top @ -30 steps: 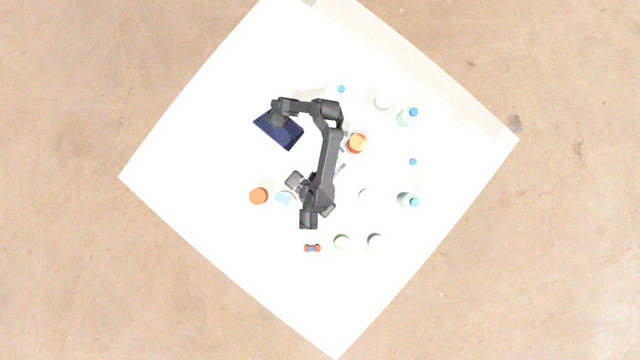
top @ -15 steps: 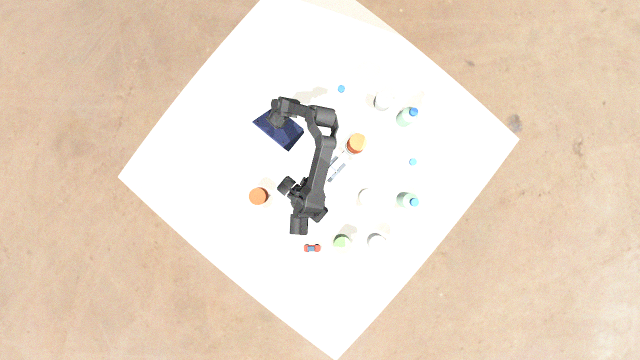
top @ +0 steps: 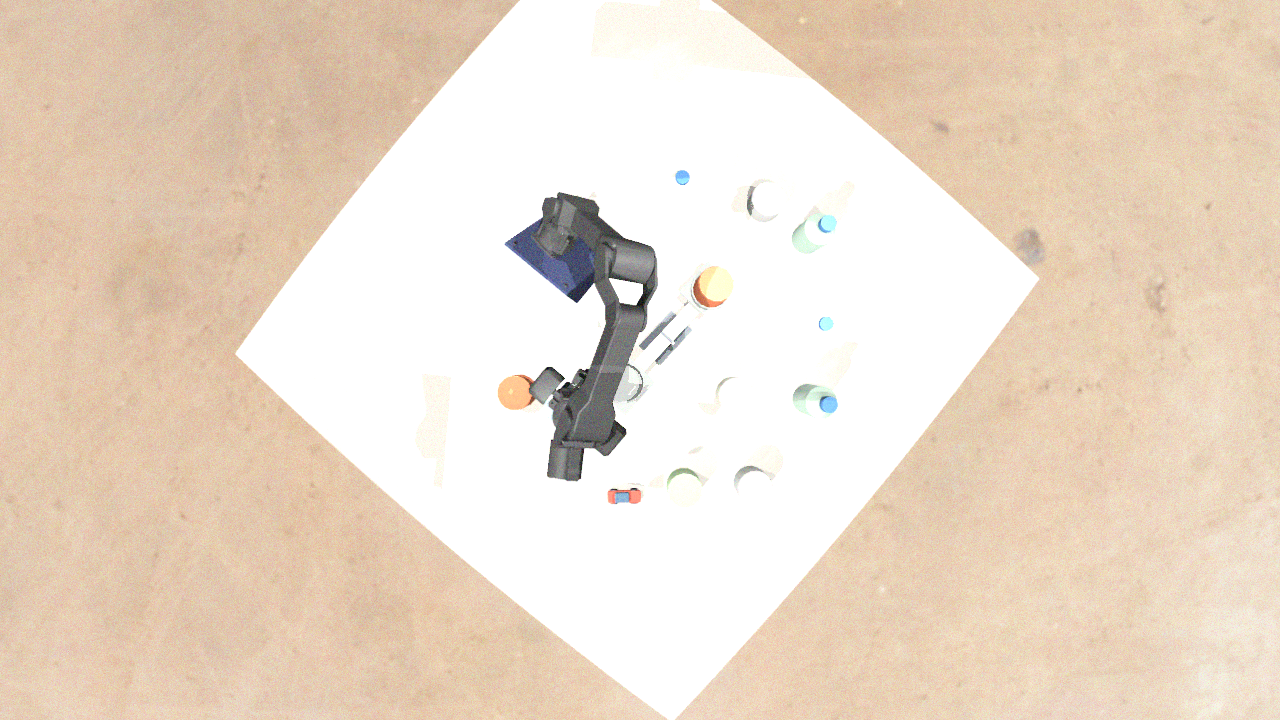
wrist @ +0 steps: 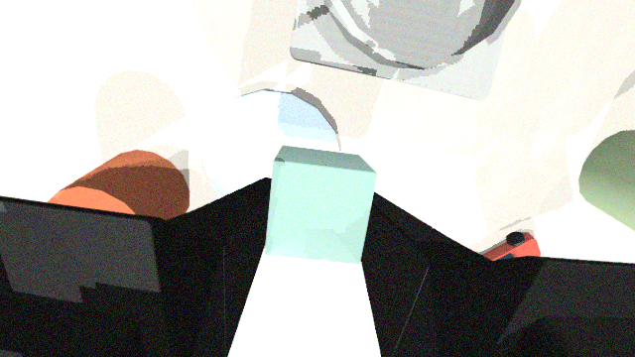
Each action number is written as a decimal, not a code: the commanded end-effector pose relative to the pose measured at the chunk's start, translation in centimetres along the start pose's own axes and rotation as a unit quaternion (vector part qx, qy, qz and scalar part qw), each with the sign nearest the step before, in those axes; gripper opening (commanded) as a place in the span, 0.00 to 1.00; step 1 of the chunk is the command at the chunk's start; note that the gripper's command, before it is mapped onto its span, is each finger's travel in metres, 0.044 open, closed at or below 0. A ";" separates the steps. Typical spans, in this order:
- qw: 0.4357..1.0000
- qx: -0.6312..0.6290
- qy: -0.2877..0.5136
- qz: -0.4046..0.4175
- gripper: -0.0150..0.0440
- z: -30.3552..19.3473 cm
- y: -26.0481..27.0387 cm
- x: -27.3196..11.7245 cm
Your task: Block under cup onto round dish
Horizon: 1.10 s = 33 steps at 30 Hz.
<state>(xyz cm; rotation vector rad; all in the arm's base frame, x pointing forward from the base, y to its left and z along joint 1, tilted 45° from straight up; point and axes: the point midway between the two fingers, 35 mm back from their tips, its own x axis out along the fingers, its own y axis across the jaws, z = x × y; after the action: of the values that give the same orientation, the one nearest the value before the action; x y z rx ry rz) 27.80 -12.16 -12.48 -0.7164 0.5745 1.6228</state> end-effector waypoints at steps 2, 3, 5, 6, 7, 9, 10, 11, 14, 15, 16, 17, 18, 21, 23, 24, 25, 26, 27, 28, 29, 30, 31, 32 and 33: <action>1.000 0.001 -0.003 0.004 0.25 -1.5 1.3 1.9; 1.000 0.001 -0.003 0.004 0.25 -1.8 1.5 2.2; 1.000 0.001 -0.003 0.004 0.25 -2.3 2.0 2.8; 1.000 0.001 -0.003 0.004 0.25 -2.6 2.2 3.2; 1.000 0.001 -0.003 0.004 0.25 -2.9 2.4 3.5; 1.000 0.001 -0.004 0.004 0.25 -3.2 2.7 3.9; 1.000 0.001 -0.004 0.004 0.25 -3.2 2.7 4.0; 1.000 0.001 -0.004 0.004 0.25 -3.2 2.7 4.0; 1.000 0.001 -0.004 0.004 0.25 -3.2 2.7 4.2; 1.000 0.001 -0.004 0.004 0.25 -3.2 2.7 4.5; 1.000 0.001 -0.004 0.004 0.25 -3.2 2.7 4.9; 1.000 0.001 -0.004 0.004 0.25 -3.2 2.7 5.2; 1.000 0.001 -0.004 0.004 0.25 -3.2 2.7 5.7; 1.000 0.001 -0.004 0.004 0.25 -3.2 2.7 7.3; 1.000 0.001 -0.004 0.004 0.25 -3.2 2.8 8.1; 1.000 0.001 -0.004 0.004 0.25 -3.1 2.8 8.2; 1.000 0.001 -0.004 0.004 0.25 -3.1 2.8 8.2; 1.000 0.001 -0.004 0.004 0.25 -3.1 2.8 8.2; 1.000 0.001 -0.004 0.004 0.25 -3.1 2.8 8.2; 1.000 0.001 -0.004 0.004 0.25 -3.1 2.8 8.2; 1.000 0.001 -0.004 0.004 0.25 -3.1 2.8 8.2; 1.000 0.001 -0.004 0.004 0.25 -3.1 2.8 8.3; 1.000 0.001 -0.004 0.004 0.25 -3.1 2.8 8.4; 1.000 0.001 -0.004 0.004 0.25 -3.1 2.8 8.5; 1.000 0.001 -0.004 0.004 0.25 -3.1 2.7 8.7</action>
<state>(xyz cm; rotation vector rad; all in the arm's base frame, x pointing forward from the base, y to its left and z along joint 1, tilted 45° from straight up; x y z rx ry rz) 24.88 -9.44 -20.69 -0.7171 0.5725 1.6300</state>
